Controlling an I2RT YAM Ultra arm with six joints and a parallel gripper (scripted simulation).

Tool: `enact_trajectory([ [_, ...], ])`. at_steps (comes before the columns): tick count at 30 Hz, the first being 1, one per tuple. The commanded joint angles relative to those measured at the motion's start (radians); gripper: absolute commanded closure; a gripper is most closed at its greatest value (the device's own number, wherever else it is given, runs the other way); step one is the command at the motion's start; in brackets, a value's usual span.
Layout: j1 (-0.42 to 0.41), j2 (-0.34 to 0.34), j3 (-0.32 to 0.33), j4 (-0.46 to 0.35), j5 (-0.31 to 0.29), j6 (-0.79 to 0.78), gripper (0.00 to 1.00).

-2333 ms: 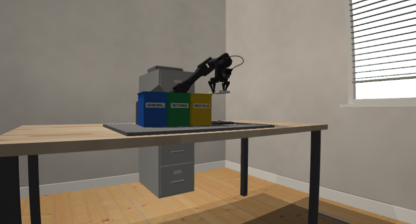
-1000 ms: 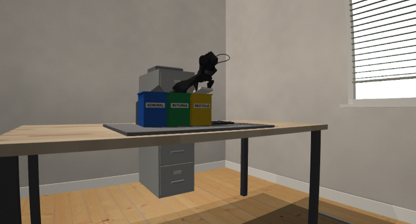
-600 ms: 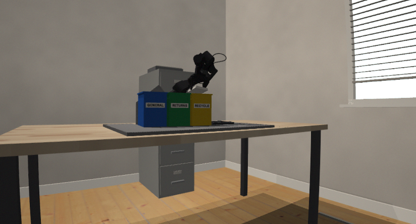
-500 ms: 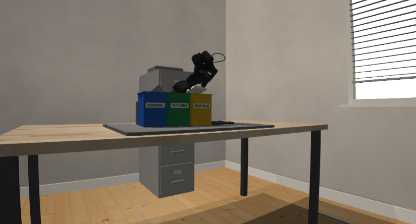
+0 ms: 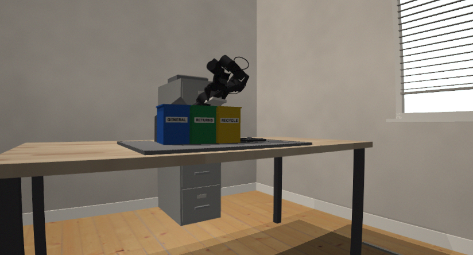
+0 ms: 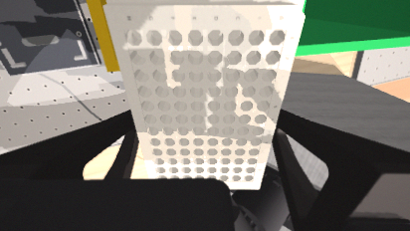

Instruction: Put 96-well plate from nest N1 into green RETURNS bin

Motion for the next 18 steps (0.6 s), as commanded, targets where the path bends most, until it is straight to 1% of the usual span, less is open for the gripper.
enact_trajectory([
  [1, -0.064, 0.077, -0.015, -0.002, 0.031, -0.119, 1.0],
  [5, -0.134, 0.195, 0.0, -0.002, 0.058, -0.229, 1.0],
  [10, -0.193, 0.328, -0.006, -0.002, 0.09, -0.333, 1.0],
  [12, -0.193, 0.328, -0.006, -0.002, 0.09, -0.333, 1.0],
  [13, -0.204, 0.363, -0.004, -0.001, 0.099, -0.355, 1.0],
  [16, -0.232, 0.386, -0.024, 0.034, 0.119, -0.38, 1.0],
  [18, -0.251, 0.406, -0.02, 0.049, 0.132, -0.396, 1.0],
])
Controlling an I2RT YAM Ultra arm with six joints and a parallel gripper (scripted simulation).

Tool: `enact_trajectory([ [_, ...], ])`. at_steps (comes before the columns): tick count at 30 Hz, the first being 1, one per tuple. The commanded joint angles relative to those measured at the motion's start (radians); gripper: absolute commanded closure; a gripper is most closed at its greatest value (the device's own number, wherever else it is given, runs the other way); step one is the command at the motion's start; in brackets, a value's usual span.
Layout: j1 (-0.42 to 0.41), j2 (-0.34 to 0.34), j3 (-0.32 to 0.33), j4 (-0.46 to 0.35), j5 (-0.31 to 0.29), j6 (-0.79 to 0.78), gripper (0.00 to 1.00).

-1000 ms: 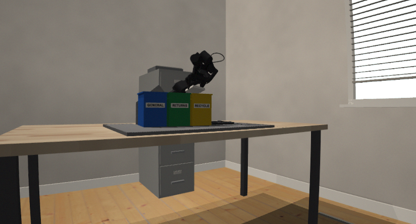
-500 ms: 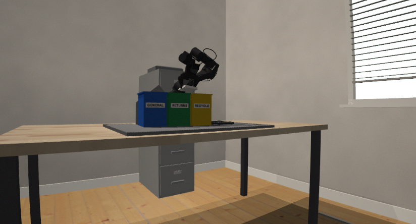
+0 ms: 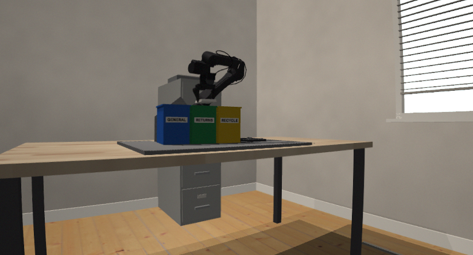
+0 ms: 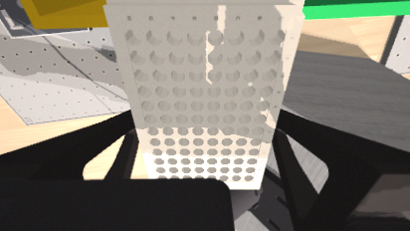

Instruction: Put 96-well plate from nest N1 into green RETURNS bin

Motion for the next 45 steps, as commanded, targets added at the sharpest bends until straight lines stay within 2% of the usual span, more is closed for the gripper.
enact_trajectory([
  [1, -0.047, 0.04, -0.004, 0.043, 0.033, -0.058, 1.0],
  [8, -0.11, 0.124, 0.036, 0.093, 0.077, -0.108, 1.0],
  [11, -0.118, 0.136, 0.038, 0.1, 0.083, -0.115, 1.0],
  [19, -0.178, 0.228, 0.06, 0.151, 0.126, -0.161, 1.0],
  [26, -0.178, 0.199, 0.063, 0.149, 0.111, -0.163, 1.0],
  [45, -0.18, 0.196, 0.06, 0.146, 0.11, -0.162, 1.0],
])
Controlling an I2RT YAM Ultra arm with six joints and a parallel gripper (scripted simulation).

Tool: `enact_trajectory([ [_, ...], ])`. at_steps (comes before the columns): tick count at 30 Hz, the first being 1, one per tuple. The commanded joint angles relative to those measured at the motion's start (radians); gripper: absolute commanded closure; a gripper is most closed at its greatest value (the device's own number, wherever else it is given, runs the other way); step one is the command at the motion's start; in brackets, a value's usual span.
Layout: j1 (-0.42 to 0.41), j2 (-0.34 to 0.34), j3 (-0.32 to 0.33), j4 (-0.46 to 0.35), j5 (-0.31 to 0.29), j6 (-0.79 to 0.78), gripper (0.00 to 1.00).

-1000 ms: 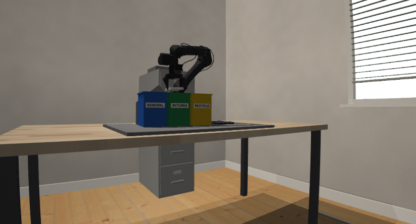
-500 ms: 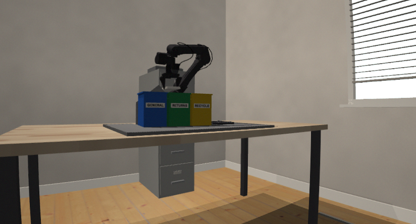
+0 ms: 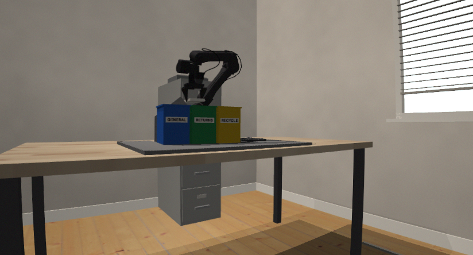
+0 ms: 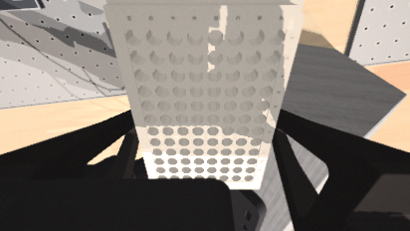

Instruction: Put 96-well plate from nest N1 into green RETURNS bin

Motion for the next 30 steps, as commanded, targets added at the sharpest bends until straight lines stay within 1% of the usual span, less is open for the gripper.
enact_trajectory([
  [1, -0.019, -0.026, 0.033, 0.008, -0.011, -0.007, 1.0],
  [26, -0.019, -0.026, 0.033, 0.008, -0.011, -0.007, 1.0],
  [30, 0.043, 0.018, 0.056, 0.021, -0.047, 0.036, 1.0],
])
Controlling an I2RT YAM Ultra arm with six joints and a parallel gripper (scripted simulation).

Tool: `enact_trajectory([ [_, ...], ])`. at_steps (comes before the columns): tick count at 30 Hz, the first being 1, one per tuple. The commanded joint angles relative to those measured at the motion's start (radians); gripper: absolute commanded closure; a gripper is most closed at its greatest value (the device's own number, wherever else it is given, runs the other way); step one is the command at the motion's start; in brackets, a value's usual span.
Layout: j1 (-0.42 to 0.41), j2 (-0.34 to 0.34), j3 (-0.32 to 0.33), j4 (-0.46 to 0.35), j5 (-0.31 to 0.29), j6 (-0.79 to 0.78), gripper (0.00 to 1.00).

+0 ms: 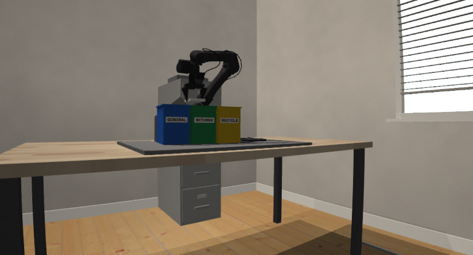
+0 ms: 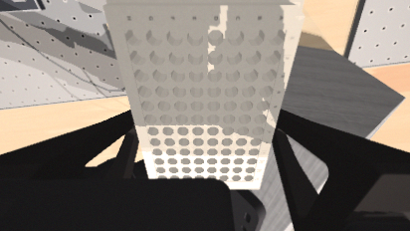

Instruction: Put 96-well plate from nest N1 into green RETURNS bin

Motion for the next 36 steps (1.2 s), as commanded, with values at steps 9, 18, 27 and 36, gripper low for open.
enact_trajectory([
  [9, 0.105, 0.061, 0.113, 0.023, -0.092, 0.088, 1.0],
  [18, 0.193, 0.111, 0.196, 0.028, -0.152, 0.162, 1.0],
  [27, 0.253, 0.155, 0.268, 0.024, -0.191, 0.219, 1.0],
  [36, 0.321, 0.216, 0.37, 0.005, -0.233, 0.285, 1.0],
])
